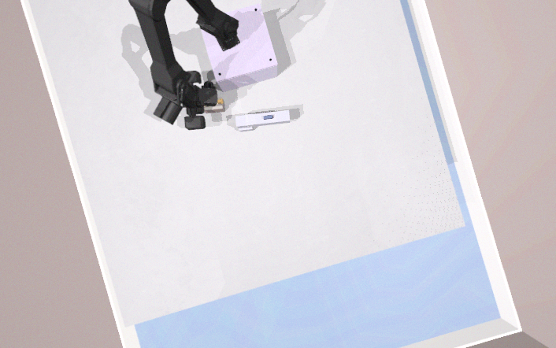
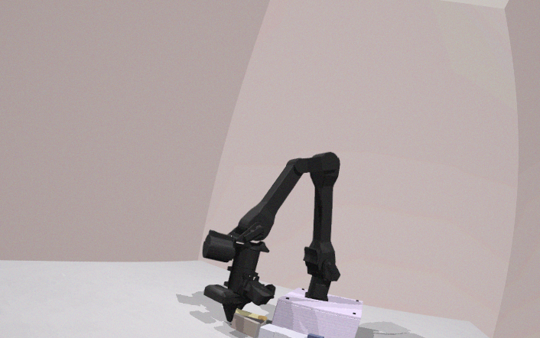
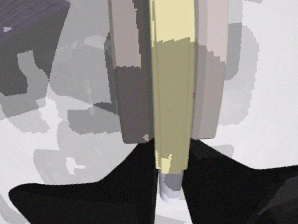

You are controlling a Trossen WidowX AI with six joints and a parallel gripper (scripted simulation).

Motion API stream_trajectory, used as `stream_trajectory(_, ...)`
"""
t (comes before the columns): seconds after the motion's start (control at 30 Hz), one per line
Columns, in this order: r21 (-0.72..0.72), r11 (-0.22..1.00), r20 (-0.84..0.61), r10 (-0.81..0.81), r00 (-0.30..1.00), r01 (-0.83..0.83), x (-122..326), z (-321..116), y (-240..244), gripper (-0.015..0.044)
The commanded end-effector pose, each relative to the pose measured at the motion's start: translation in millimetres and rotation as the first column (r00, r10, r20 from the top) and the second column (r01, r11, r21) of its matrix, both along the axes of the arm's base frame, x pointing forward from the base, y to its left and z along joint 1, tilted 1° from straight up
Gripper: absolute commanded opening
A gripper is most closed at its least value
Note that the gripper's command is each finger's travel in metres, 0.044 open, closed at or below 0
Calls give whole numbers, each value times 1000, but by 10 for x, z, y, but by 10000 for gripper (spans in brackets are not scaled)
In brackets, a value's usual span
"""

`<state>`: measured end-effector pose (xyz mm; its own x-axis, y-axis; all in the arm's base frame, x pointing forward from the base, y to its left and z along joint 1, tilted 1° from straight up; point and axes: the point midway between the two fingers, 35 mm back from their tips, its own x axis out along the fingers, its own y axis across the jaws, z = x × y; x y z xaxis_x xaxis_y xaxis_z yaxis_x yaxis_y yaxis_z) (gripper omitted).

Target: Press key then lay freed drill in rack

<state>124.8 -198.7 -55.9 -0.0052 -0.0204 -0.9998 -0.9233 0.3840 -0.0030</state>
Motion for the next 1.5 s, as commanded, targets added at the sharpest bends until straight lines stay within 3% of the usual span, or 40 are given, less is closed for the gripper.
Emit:
stream_trajectory(0.0,6,1000,-4,3,1000,-3,-5,-76,14,0)
stream_trajectory(0.1,6,1000,-4,3,1000,-3,0,-81,19,0)
stream_trajectory(0.67,-4,1000,-1,0,1000,0,-4,-14,-2,440)
stream_trajectory(1.33,5,1000,-3,3,1000,-3,4,762,4,440)
stream_trajectory(1.47,-20,1000,7,-1,1000,1,45,743,-83,440)
